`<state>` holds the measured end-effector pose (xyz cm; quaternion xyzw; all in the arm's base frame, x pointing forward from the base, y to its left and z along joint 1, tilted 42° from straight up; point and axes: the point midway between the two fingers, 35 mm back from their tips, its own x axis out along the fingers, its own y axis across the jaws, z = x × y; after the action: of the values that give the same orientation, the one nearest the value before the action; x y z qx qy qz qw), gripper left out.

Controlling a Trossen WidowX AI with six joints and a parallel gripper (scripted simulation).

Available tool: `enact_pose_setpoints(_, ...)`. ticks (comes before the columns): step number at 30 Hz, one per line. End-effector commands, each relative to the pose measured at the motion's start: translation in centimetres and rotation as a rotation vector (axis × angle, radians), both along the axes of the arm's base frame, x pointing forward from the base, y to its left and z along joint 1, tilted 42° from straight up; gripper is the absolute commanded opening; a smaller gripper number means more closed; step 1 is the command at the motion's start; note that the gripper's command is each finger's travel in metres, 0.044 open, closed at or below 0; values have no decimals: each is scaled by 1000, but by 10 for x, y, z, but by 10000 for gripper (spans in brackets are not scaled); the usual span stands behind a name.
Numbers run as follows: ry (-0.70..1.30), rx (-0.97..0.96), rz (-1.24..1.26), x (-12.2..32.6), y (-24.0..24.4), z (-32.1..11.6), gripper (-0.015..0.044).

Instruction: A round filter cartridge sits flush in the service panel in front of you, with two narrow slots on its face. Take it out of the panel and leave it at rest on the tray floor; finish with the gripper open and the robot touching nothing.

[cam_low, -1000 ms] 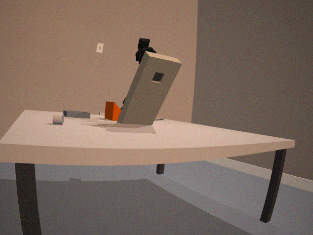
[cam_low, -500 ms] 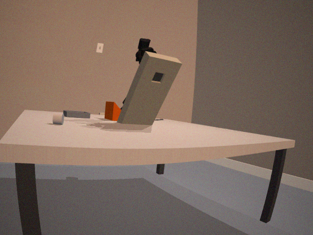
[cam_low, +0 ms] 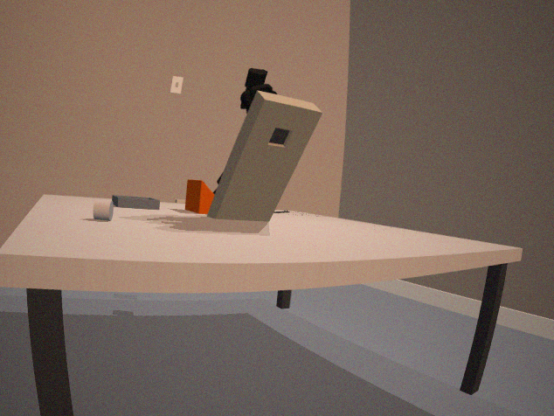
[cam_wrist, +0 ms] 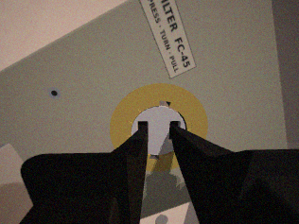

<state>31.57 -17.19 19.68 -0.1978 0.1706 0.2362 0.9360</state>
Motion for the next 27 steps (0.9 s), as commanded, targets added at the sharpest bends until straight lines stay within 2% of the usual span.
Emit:
enact_pose_setpoints(1, 5, 1, -3, 3, 1, -3, 99)
enact_pose_setpoints(27, 4, 1, -3, 10, 4, -6, 99)
